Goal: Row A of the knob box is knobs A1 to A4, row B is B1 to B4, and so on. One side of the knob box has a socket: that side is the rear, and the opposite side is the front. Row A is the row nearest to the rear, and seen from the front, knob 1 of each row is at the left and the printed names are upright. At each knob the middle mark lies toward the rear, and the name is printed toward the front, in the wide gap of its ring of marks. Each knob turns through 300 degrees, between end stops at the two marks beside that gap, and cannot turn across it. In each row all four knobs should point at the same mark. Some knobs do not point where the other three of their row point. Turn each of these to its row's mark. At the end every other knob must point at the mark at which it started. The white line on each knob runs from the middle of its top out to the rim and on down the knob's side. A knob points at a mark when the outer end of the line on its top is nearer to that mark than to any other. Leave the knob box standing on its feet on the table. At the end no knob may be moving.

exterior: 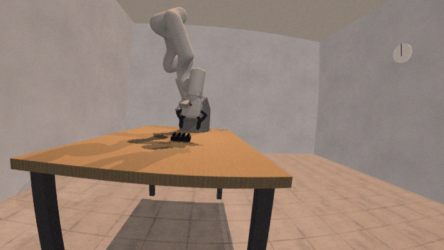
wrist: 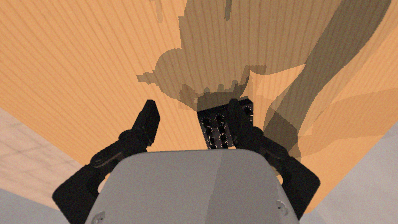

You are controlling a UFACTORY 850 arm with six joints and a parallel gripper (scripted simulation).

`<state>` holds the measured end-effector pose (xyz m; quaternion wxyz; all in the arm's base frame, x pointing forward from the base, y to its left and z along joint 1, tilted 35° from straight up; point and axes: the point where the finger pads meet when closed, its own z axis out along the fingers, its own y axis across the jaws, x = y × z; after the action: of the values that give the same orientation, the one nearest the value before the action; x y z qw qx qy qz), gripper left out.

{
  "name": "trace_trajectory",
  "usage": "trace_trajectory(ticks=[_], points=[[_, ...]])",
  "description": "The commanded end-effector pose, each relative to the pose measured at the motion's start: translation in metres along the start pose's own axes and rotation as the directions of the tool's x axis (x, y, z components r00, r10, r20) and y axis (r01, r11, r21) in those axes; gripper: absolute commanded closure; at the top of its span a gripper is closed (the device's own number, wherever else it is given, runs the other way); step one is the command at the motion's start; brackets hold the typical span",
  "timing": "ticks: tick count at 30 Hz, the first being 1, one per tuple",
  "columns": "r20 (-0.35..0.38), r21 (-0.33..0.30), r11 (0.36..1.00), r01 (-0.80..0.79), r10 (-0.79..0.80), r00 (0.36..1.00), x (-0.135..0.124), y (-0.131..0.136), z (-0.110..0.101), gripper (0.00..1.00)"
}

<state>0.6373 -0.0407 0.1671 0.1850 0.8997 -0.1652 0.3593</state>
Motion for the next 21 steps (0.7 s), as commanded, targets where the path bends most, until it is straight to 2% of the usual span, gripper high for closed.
trace_trajectory(ticks=[1,2,12,21], points=[[0.047,0.013,0.998,0.067,-0.068,0.997,-0.022,0.016,-0.003,0.00],[0.086,0.027,0.992,0.120,-0.122,0.989,-0.042,0.029,-0.006,0.00],[0.197,0.093,0.960,0.264,-0.278,0.940,-0.106,0.067,-0.021,0.00],[0.202,0.097,0.958,0.270,-0.285,0.937,-0.109,0.068,-0.022,0.00]])
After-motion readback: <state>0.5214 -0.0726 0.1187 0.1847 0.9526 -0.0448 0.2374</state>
